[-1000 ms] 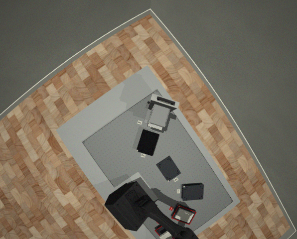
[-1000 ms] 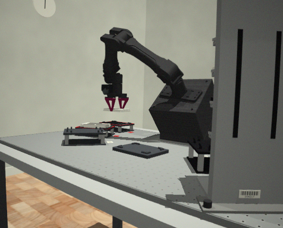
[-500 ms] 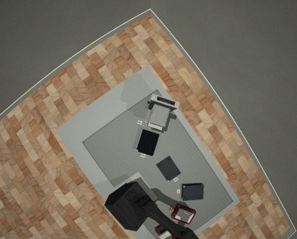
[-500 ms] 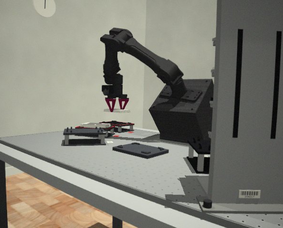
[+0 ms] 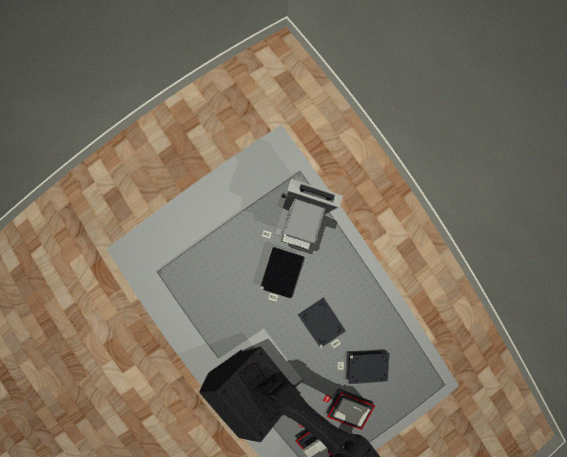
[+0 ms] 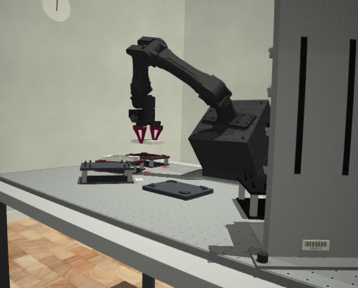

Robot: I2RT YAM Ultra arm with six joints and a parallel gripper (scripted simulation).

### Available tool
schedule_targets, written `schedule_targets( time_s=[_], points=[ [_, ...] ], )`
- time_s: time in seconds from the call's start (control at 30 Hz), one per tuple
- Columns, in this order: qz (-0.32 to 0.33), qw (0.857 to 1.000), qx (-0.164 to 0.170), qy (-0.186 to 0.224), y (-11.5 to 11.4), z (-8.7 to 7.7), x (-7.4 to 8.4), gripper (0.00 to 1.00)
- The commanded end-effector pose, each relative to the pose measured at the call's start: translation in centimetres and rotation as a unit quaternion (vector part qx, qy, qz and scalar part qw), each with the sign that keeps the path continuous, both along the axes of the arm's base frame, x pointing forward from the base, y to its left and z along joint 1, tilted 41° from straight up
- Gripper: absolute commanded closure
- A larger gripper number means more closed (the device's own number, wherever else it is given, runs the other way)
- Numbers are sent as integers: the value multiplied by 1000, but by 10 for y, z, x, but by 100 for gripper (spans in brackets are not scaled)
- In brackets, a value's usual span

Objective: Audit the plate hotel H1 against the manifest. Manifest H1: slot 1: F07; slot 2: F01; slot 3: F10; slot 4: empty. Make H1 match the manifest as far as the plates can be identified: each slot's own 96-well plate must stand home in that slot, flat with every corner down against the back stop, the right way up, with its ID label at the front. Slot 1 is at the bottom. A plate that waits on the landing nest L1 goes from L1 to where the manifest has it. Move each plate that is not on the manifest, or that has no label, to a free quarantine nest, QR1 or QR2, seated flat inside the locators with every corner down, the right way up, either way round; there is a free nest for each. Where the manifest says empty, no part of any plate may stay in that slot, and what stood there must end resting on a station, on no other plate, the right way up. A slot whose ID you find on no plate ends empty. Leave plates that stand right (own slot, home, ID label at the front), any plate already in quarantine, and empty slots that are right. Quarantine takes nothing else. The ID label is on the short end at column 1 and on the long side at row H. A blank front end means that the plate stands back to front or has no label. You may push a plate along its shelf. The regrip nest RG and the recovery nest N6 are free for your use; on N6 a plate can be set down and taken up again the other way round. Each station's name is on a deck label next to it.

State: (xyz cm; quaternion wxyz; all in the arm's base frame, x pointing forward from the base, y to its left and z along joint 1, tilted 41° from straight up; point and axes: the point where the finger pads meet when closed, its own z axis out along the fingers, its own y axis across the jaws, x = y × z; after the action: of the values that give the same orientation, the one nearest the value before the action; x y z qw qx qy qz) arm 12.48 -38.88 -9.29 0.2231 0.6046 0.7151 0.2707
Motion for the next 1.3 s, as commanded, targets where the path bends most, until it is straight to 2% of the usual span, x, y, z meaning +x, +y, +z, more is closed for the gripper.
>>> schedule_targets(
  time_s=[0.0, 1.27],
  points=[
    [-6, 1000, -6, 0, -5, 2, -2, 14],
    [-6, 1000, -6, 0, -2, -15, 13, 14]
  ],
)
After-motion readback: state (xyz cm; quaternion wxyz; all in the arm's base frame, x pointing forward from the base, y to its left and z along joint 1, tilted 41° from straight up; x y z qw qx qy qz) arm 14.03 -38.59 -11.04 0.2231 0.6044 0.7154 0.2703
